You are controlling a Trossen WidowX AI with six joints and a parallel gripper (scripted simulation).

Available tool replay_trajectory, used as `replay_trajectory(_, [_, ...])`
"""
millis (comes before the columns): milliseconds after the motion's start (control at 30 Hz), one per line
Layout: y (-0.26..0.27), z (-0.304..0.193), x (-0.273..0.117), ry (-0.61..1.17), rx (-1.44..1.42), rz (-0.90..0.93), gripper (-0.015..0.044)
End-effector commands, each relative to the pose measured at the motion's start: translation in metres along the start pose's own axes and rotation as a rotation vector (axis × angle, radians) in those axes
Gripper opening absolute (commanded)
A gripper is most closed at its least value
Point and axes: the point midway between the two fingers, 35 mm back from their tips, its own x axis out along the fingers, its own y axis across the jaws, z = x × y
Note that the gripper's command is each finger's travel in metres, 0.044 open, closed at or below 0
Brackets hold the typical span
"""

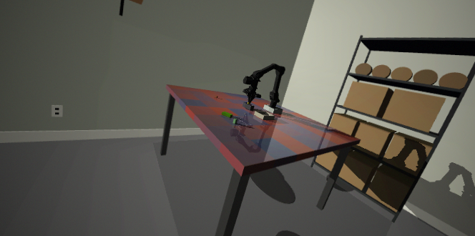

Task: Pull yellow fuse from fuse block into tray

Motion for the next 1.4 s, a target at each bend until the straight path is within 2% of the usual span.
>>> replay_trajectory(0, [0.0,0.0,-0.002,0.001,0.0,-0.002,0.0])
replay_trajectory(1367, [0.0,-0.001,-0.026,0.002,0.001,-0.004,0.0])
